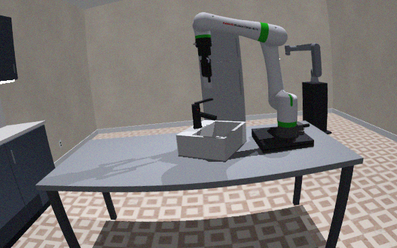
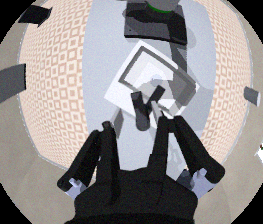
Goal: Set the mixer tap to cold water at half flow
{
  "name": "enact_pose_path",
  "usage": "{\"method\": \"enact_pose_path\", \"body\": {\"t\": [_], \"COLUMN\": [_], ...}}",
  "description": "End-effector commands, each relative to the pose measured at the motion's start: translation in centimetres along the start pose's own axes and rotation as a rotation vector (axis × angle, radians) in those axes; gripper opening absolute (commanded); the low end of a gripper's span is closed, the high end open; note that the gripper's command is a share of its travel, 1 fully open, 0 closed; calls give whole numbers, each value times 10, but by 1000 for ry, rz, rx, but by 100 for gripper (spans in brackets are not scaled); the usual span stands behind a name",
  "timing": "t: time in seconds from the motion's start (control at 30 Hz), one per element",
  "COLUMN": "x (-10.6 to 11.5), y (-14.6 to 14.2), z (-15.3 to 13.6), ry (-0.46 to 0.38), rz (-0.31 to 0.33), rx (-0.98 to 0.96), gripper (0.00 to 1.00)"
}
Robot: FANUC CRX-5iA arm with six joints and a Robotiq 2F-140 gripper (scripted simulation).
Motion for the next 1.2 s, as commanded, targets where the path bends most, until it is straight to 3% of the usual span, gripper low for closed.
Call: {"method": "enact_pose_path", "body": {"t": [0.0,0.47,1.17], "x": [0,-5,-32], "y": [0,0,0], "z": [0,0,0], "ry": [0,0,0], "rz": [0,0,0], "rx": [0,0,0], "gripper": [40,40,40]}}
Point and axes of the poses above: the point where the finger pads meet when closed, its own x axis back along the fingers, its own y axis across the jaws, z = x × y, the point moved 8 cm from there along x, back along the fingers, and after that the axes turned 15 degrees about -x, right-handed, at the moved point
